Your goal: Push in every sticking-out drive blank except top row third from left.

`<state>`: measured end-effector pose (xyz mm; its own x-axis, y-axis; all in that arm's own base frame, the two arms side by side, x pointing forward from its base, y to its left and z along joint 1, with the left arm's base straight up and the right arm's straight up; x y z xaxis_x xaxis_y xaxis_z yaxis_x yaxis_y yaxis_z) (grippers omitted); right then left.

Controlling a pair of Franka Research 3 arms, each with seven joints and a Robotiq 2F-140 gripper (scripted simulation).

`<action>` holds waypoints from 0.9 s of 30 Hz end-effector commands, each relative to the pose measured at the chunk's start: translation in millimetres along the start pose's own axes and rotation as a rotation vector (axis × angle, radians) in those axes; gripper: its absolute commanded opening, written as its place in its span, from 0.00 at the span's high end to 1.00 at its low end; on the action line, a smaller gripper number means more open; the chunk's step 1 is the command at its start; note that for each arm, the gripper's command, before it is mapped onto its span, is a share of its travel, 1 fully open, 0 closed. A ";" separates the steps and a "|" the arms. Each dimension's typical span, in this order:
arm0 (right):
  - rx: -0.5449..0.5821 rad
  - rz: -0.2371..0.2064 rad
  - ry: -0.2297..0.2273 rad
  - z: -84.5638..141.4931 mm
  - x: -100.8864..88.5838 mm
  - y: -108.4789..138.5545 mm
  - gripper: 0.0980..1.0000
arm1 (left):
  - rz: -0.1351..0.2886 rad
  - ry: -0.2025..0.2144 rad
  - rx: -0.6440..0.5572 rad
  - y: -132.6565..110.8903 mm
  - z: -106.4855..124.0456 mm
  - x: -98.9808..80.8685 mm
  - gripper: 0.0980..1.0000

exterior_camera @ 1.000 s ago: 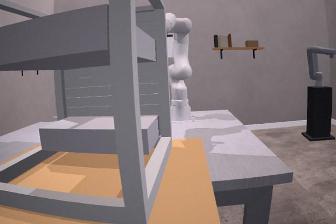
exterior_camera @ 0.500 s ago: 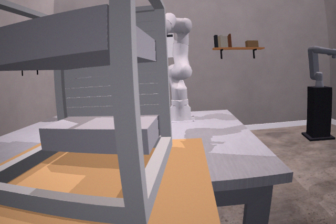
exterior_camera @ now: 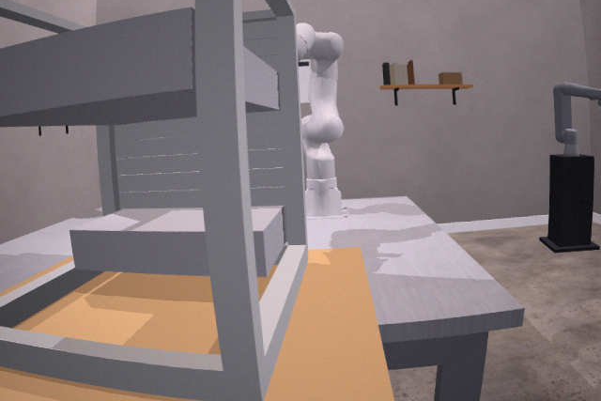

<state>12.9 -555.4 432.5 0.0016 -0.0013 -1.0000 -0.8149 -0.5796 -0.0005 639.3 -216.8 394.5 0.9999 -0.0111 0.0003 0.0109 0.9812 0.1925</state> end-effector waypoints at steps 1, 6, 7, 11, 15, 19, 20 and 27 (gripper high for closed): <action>0.005 0.001 -0.002 1.8 -0.4 0.8 0.00 | -0.001 0.000 -0.002 -0.1 0.2 -0.2 1.00; 0.005 0.001 -0.002 1.8 -0.4 0.8 0.00 | -0.001 0.000 -0.002 -0.1 0.2 -5.6 1.00; 0.005 0.001 -0.002 1.8 -0.4 0.8 0.00 | -0.001 0.000 -0.002 -0.1 0.2 -8.7 1.00; 0.005 0.001 -0.002 1.8 -0.4 0.8 0.00 | -0.001 0.000 -0.002 0.0 0.2 -27.9 1.00; 0.005 0.001 -0.002 1.8 -0.4 0.8 0.00 | -0.001 0.000 -0.002 0.0 0.2 -52.9 1.00; 0.005 0.001 -0.002 1.8 -0.4 0.8 0.00 | -0.001 0.000 -0.002 0.0 0.2 -68.9 1.00; 0.005 0.001 -0.002 1.8 -0.4 0.8 0.00 | -0.001 0.000 -0.002 0.0 0.2 -68.9 1.00; 0.005 0.001 -0.002 1.8 -0.4 0.8 0.00 | -0.001 0.000 -0.002 0.0 0.2 -81.5 1.00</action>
<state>12.9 -555.4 432.5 0.0016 -0.0013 -1.0000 -0.8149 -0.5796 -0.0005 559.3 -219.6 391.4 0.9996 -0.0259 -0.0076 0.0268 0.9860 0.1646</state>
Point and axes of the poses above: on each arm, the point where the finger pads meet when closed, its own x axis out along the fingers, its own z axis across the jaws, y = z × x, the point moved 2 cm from there along -x, back along the fingers, and after that the axes turned 11 degrees about x, right-handed, at the moved point
